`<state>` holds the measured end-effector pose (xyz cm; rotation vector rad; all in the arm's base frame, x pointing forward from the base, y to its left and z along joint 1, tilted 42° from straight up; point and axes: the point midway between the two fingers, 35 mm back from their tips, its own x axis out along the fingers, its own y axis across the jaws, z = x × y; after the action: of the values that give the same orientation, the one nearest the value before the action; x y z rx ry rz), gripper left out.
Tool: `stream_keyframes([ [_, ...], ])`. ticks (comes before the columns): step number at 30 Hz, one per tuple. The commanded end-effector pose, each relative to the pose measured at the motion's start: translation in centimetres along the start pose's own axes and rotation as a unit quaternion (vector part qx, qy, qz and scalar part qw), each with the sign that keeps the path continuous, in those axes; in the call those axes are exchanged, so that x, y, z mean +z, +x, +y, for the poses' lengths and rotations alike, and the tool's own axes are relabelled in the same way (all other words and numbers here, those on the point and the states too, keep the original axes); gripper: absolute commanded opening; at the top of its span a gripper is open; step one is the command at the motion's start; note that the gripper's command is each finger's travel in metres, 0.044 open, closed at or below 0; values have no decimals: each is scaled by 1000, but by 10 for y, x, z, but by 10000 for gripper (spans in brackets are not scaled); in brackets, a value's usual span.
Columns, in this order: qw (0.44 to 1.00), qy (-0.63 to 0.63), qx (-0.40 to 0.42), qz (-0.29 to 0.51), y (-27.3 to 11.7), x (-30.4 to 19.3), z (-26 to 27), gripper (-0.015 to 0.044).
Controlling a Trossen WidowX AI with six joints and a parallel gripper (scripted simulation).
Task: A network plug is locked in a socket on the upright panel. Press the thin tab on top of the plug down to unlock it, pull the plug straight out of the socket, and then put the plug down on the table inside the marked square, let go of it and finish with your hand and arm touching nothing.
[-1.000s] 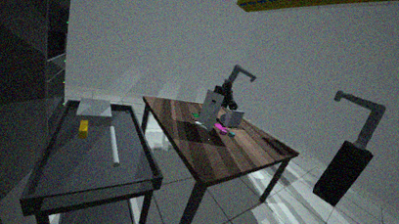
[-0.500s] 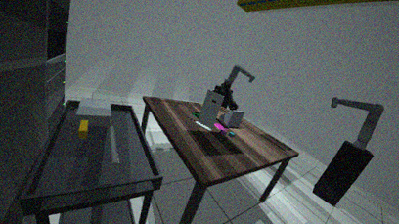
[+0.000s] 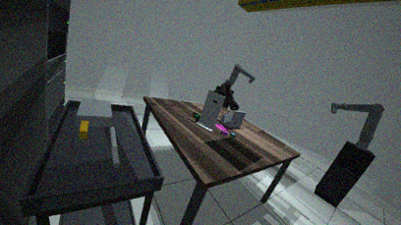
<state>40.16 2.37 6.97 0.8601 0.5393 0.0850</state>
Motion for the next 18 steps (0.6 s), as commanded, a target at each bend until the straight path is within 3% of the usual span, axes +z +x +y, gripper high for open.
stream_keyframes([
  [1, 1000, 1, 2, -3, 6, 2, 2, 156],
  [9, 1000, 1, 2, -3, 15, 4, 1, 156],
  [18, 1000, 1, 2, -3, 15, 4, 1, 96],
])
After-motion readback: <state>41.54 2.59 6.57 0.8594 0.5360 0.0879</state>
